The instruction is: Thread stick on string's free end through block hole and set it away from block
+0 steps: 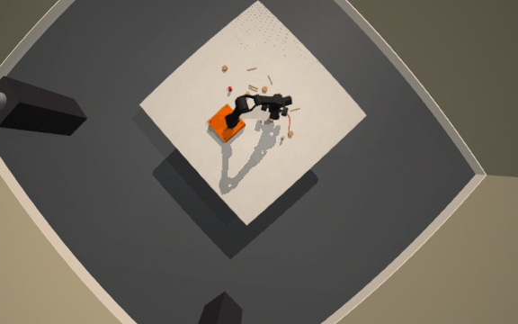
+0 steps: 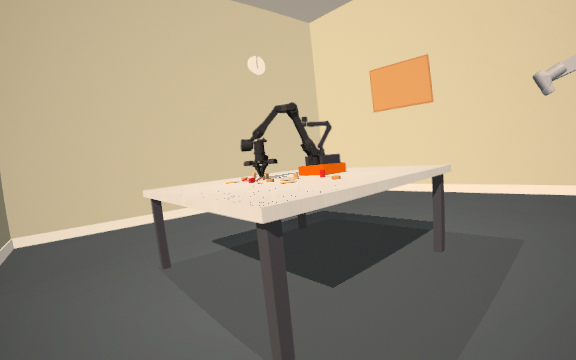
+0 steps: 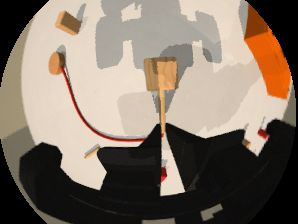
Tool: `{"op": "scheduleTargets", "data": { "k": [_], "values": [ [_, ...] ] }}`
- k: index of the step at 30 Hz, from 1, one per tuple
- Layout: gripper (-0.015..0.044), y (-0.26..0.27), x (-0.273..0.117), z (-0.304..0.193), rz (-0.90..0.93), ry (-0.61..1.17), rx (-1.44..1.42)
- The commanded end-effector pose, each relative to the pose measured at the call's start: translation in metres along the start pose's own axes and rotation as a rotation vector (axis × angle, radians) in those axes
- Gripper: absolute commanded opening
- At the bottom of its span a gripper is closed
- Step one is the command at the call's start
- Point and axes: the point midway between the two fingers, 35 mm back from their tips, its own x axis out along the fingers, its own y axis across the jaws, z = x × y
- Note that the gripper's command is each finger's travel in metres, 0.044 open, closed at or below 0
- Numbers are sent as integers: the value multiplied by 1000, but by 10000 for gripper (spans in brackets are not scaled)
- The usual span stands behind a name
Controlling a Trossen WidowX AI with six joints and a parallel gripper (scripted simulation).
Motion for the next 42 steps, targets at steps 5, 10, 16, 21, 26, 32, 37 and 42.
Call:
{"op": "scheduleTargets", "data": {
  "k": [5,10,16,21,26,32,37,42],
  "values": [
    [0,-1,0,12,-3,2,-4],
    [0,-1,0,19,-3,1,-4],
    [0,-1,0,27,-3,0,-4],
    [0,-1,0,34,-3,0,-4],
    [53,0,0,34,0,-3,1],
    [122,1,-3,34,0,-3,1],
    [122,2,-70,32,0,-3,0],
    [122,1,-81,32,0,-3,0]
  ]
}}
